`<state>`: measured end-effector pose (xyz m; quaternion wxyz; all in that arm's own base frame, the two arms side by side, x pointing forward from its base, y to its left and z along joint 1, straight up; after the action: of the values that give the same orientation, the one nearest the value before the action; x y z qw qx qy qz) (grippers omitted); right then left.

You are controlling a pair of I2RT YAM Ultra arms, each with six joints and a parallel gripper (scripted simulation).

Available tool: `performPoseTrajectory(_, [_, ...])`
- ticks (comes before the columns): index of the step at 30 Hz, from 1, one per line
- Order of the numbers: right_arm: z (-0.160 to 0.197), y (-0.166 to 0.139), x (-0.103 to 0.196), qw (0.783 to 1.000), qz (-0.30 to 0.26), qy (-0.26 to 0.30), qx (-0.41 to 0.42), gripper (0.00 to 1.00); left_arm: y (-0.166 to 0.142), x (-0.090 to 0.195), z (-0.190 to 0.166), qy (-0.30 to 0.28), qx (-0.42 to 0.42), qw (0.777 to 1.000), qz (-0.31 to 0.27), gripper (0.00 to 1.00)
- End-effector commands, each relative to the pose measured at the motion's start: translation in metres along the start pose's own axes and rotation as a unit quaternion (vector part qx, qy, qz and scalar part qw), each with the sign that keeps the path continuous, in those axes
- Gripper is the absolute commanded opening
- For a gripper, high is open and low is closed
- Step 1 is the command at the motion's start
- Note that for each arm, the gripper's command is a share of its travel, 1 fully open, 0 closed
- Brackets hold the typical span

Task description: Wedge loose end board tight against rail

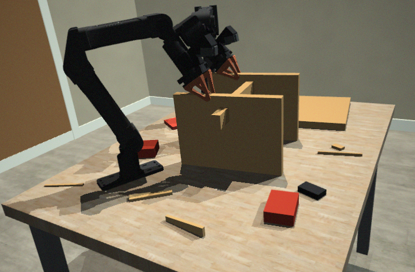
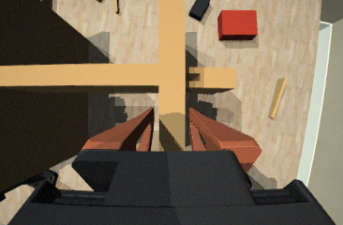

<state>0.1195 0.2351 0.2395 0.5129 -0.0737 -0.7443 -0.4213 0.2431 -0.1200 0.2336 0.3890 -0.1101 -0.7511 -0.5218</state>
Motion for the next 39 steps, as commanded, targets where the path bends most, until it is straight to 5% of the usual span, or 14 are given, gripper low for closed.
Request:
performPoseTrajectory(1, [-0.003,0.015,0.02,0.999,-0.035,0.012,-0.012,0.4,0.013,0.008,-0.004,-0.02,0.017,0.999,-0.02,0.0])
performPoseTrajectory(7, [-0.003,0.012,0.016,1.0,0.0,-0.004,0.004,0.4,0.013,0.008,-0.004,-0.02,0.017,0.999,-0.02,0.0])
performPoseTrajectory(23, [-0.012,0.041,0.066,1.0,0.0,-0.004,0.0,0.4,0.013,0.008,-0.004,-0.02,0.017,0.999,-0.02,0.0])
performPoseTrajectory(39, [-0.01,0.054,0.072,0.999,-0.045,0.014,-0.021,0.4,0.013,0.008,-0.004,-0.02,0.017,0.999,-0.02,0.0])
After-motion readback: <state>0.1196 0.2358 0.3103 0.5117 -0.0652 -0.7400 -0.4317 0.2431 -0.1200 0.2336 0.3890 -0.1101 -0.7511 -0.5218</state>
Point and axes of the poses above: on each arm, the point where the finger pads meet when closed, its own x axis back along the fingers, its own z axis across the jaws, y = z × x, the point moved 1 cm from there along x, back along the fingers, and after that the axes turned 12 degrees about x, right-handed, at the moved point
